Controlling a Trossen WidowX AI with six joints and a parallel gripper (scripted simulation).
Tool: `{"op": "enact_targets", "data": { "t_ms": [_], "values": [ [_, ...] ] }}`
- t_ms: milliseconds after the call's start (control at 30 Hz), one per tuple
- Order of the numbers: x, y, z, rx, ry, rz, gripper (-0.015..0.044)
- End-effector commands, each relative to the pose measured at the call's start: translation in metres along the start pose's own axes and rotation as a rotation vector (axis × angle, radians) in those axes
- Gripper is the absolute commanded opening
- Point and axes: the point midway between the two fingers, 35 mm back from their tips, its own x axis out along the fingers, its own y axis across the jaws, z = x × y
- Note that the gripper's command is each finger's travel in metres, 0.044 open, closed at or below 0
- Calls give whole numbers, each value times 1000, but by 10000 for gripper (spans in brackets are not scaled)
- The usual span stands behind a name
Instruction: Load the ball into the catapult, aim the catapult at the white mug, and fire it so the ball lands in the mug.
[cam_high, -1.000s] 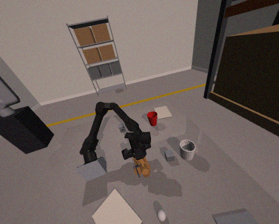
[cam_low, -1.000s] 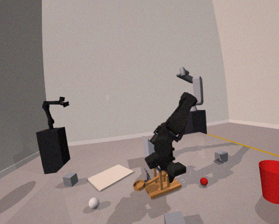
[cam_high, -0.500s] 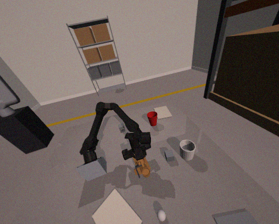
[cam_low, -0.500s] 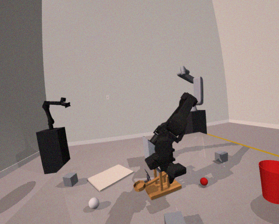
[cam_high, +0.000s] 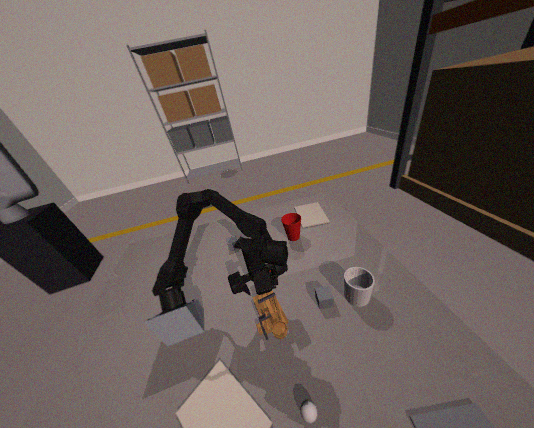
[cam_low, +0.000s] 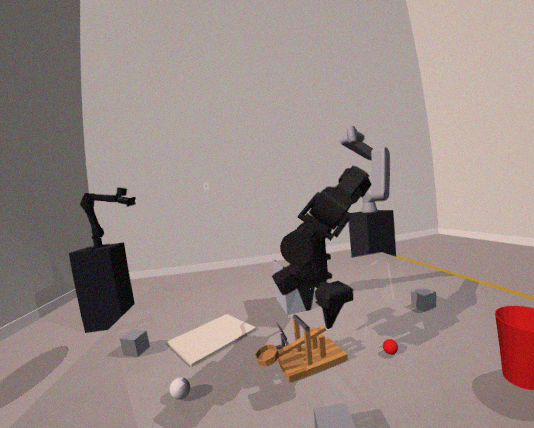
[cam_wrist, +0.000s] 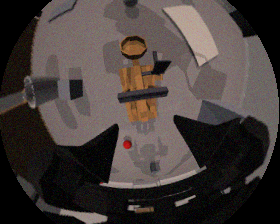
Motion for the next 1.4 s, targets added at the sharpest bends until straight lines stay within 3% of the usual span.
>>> {"op": "enact_targets", "data": {
  "t_ms": [0, 267, 1367],
  "values": [
    [-34, -1, -4, -15, -14, 13, 440],
    [-20, 1, 1, -54, -11, 19, 440],
    [-24, 0, -1, -1195, -23, 12, 440]
  ]
}}
